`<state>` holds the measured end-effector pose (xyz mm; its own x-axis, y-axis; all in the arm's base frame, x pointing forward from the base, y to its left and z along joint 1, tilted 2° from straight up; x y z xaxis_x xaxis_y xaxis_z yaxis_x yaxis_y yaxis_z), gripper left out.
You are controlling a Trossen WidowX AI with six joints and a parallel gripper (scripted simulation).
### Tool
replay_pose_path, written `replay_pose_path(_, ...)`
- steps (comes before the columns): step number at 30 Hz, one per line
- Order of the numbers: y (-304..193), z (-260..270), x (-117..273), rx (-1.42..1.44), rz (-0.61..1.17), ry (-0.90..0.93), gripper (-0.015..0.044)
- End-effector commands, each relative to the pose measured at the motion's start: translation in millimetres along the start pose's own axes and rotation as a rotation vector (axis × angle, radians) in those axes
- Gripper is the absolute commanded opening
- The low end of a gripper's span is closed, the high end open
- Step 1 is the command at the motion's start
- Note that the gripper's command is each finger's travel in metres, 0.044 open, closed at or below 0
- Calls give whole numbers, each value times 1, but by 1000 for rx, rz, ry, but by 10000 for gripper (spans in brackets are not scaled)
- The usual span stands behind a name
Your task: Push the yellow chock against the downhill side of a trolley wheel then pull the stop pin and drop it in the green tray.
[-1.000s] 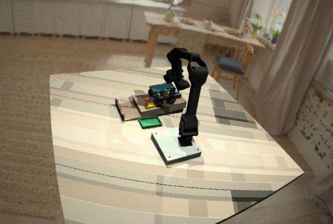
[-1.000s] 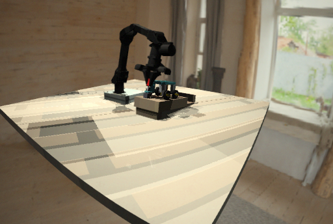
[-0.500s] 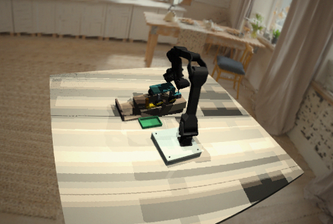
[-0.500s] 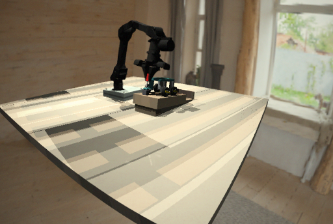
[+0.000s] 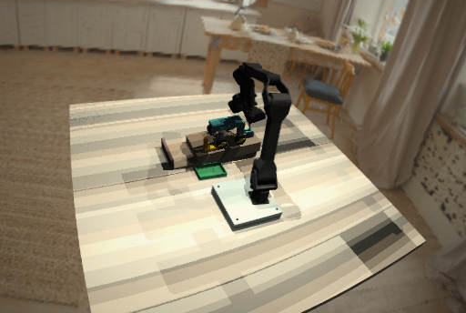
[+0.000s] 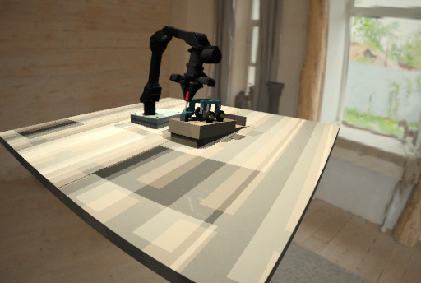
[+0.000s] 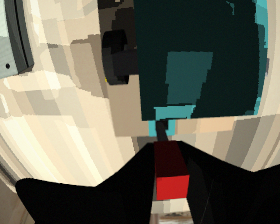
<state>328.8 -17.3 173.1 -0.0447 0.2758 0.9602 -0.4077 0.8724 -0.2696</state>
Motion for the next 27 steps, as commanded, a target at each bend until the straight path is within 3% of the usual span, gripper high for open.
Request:
replay_pose_path(1,-2,0,4,-6,11,-4,0)
replay_pose_path(27,-19,3,11,-6,12,-4,0)
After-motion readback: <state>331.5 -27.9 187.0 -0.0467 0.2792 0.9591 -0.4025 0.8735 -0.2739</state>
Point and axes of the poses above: the point midway between the two fingers, 35 mm back from their tips, its own x axis back along the fingers, its own z axis across the jaws, y = z × x, the point moved 3 cm from there along x, back along the fingers, and after that the axes turned 13 degrees about x, right-handed, at the moved point
